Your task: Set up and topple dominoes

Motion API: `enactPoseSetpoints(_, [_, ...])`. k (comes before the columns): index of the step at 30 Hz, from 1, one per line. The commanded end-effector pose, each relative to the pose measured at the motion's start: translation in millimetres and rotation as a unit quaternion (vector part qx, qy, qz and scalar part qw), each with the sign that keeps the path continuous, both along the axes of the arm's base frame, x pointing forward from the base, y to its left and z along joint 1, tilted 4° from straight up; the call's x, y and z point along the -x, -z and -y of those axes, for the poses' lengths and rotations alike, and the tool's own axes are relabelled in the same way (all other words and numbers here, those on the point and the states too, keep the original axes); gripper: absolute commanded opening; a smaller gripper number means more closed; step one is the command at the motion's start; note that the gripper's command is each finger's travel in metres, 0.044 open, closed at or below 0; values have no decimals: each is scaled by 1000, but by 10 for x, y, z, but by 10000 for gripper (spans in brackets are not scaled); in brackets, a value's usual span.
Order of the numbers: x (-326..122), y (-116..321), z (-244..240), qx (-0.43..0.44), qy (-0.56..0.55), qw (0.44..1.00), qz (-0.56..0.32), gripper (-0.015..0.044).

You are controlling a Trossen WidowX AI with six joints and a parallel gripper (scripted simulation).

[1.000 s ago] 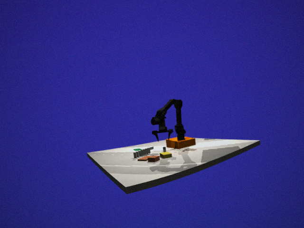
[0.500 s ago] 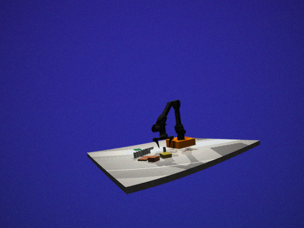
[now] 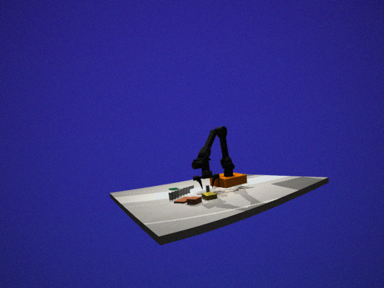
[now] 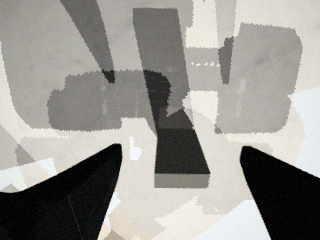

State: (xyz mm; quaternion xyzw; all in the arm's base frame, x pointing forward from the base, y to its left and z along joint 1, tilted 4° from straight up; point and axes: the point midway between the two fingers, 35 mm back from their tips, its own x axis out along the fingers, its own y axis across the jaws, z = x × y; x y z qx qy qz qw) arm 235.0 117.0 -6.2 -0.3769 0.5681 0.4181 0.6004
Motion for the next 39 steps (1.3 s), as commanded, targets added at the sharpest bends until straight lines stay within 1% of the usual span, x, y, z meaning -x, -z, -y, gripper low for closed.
enactPoseSetpoints(1, [20,17,2,0,3,1000,-3,256])
enactPoseSetpoints(6, [20,17,2,0,3,1000,-3,125])
enactPoseSetpoints(7, [20,17,2,0,3,1000,-3,107])
enactPoseSetpoints(17, [12,-8,1,0,3,1000,-3,107])
enactPoseSetpoints(19, [-37,-214,-4,0,2,1000,-2,107])
enactPoseSetpoints(24, [-50,-1093,62,0,1,1000,-1,107])
enactPoseSetpoints(26, [-3,-1321,98,1,0,1000,-1,107])
enactPoseSetpoints(33, [-16,-1350,117,1,5,1000,-1,107])
enactPoseSetpoints(35, [-178,-1355,234,1,43,999,-3,107])
enactPoseSetpoints(39, [-634,-1340,697,2,161,987,-8,107])
